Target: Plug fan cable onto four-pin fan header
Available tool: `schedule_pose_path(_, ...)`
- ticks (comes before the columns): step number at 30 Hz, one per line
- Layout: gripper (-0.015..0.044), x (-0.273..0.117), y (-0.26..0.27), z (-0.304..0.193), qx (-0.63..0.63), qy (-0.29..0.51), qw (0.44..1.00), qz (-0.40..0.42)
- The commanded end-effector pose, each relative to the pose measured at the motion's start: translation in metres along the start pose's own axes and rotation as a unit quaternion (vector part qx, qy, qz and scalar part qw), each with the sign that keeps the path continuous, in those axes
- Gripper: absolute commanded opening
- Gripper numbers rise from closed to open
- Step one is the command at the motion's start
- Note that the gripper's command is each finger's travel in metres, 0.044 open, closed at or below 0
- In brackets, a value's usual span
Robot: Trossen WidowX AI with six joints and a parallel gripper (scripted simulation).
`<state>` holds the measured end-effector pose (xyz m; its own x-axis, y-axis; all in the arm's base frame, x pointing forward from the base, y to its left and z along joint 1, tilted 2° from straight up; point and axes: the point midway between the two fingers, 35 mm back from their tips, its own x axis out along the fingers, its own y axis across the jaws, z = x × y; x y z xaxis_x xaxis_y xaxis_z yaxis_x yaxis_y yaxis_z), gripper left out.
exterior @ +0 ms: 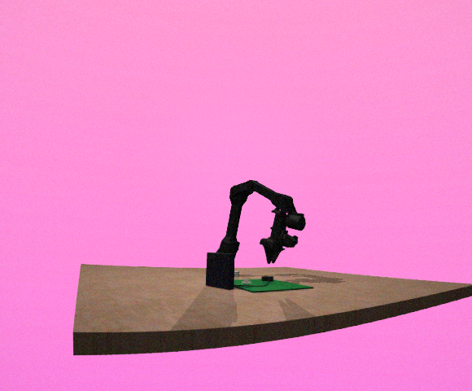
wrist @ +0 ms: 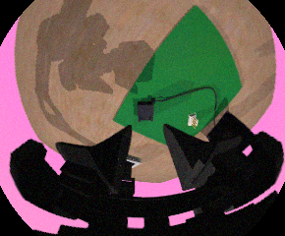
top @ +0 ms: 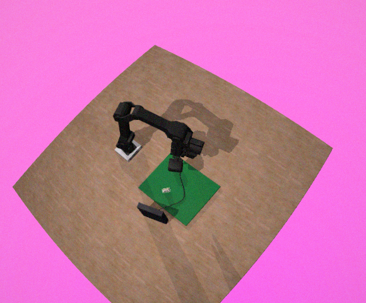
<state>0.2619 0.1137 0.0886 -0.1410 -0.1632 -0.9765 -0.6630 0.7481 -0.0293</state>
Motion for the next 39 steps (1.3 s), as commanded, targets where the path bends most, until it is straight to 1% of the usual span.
schedule_pose_path(1, 0.021, 0.024, 0.0, 0.002, 0.002, 0.011, 1.0, 0.001)
schedule_pose_path(30, 0.021, 0.065, 0.0, 0.011, 0.002, 0.011, 1.0, 0.001)
schedule_pose_path(36, 0.021, 0.066, 0.0, 0.011, 0.002, 0.011, 1.0, 0.001)
schedule_pose_path(39, 0.0131, 0.063, 0.001, 0.012, 0.002, 0.007, 1.0, 0.002)
